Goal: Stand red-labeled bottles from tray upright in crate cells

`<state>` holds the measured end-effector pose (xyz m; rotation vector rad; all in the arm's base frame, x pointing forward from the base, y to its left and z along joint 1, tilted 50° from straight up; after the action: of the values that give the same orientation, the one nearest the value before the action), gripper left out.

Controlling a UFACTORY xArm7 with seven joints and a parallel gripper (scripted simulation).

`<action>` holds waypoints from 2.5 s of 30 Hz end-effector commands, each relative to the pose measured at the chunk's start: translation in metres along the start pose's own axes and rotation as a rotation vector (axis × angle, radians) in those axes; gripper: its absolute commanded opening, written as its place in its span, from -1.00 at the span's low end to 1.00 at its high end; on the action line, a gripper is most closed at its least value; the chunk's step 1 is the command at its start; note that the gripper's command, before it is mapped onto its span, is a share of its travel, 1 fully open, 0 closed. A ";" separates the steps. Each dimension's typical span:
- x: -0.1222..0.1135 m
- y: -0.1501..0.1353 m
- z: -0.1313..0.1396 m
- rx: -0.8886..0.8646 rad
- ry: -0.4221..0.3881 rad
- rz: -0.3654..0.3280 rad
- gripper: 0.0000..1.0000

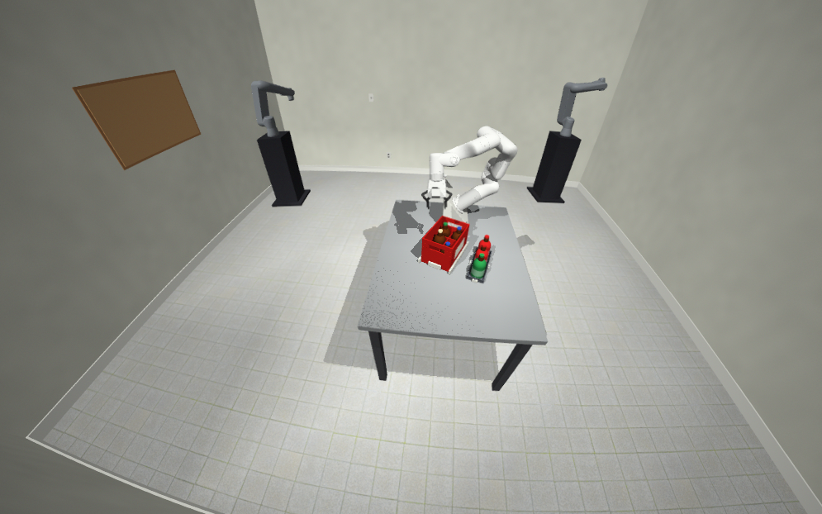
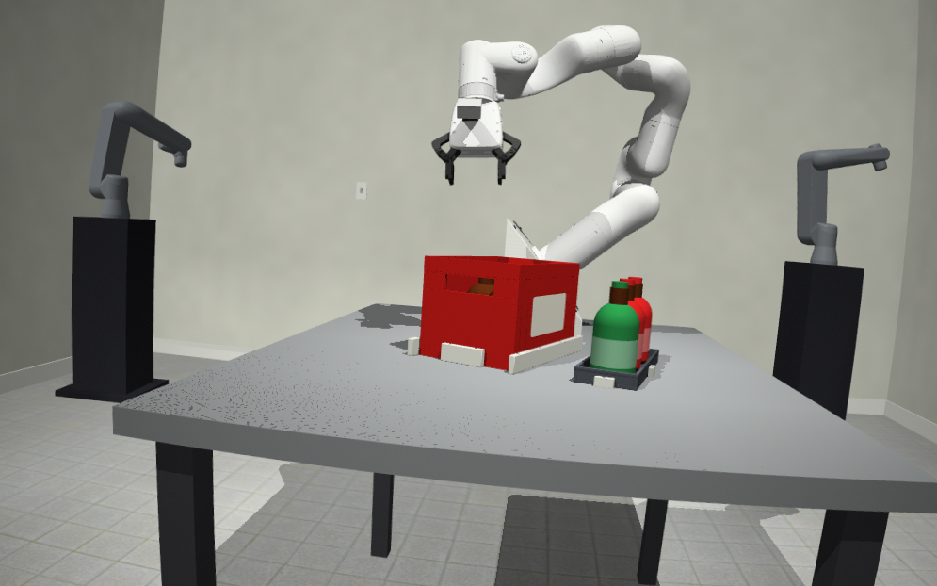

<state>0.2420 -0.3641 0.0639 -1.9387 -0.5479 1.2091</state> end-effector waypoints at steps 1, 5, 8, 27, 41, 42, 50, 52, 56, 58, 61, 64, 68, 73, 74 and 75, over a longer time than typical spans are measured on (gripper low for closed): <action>0.028 -0.010 -0.003 -0.111 -0.108 0.010 1.00; 0.040 -0.014 -0.003 -0.157 -0.152 0.009 1.00; 0.050 -0.018 -0.003 -0.198 -0.190 0.008 1.00; 0.082 -0.032 -0.002 -0.342 -0.315 0.000 1.00; 0.082 -0.032 -0.002 -0.342 -0.315 0.000 -1.00; 0.082 -0.032 -0.002 -0.342 -0.315 0.000 -1.00; 0.082 -0.032 -0.002 -0.342 -0.315 0.000 -1.00; 0.082 -0.032 -0.002 -0.342 -0.315 0.000 -1.00; 0.082 -0.032 -0.002 -0.342 -0.315 0.000 -1.00; 0.082 -0.032 -0.002 -0.342 -0.315 0.000 -1.00; 0.082 -0.032 -0.002 -0.342 -0.315 0.000 -1.00; 0.082 -0.032 -0.002 -0.342 -0.315 0.000 -1.00; 0.083 -0.071 -0.035 -0.367 -0.296 0.004 -1.00; 0.096 -0.124 -0.055 -0.450 -0.296 -0.011 -1.00; 0.099 -0.135 -0.059 -0.459 -0.305 -0.015 -1.00; 0.103 -0.145 -0.063 -0.464 -0.312 -0.018 -1.00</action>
<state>0.3241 -0.2581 0.0943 -2.0903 -1.0308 1.4833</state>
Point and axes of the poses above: the point where the finger pads meet when closed, its own x axis out along the fingers, its own y axis across the jaws, z = x × y, the point moved 10 cm from there along -x, back along the fingers, and after that the axes turned 2 degrees about -x, right-handed, at the moved point
